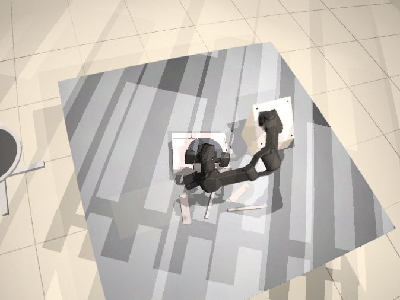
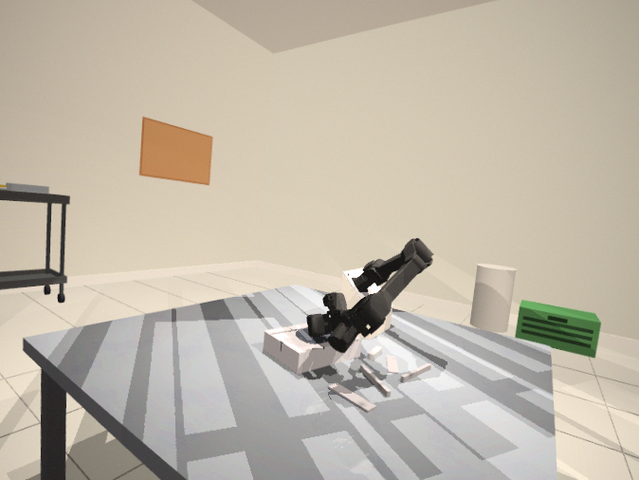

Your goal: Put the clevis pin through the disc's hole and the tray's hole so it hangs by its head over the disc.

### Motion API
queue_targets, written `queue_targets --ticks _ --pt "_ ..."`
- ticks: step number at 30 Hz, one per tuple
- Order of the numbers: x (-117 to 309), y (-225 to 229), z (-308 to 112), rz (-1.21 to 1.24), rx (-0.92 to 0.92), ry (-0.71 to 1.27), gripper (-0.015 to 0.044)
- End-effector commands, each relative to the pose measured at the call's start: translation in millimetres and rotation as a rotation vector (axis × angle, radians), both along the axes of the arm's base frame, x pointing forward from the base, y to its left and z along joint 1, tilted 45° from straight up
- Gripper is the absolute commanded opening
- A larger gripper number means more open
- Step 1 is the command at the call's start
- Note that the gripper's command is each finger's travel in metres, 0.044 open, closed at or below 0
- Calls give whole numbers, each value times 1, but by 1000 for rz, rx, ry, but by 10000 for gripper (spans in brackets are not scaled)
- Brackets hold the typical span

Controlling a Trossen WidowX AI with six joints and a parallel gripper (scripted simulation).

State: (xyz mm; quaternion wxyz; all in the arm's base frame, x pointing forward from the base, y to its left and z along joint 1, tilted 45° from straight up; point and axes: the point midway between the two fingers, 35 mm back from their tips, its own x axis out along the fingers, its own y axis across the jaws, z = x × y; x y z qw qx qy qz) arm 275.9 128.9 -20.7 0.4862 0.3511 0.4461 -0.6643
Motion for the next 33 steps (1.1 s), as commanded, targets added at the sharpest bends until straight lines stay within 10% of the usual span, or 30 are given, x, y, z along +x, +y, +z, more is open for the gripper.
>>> queue_targets --ticks 1,33 --pt "1 0 -1 -4 2 1 0" --pt "13 -2 -3 -4 1 0 0"
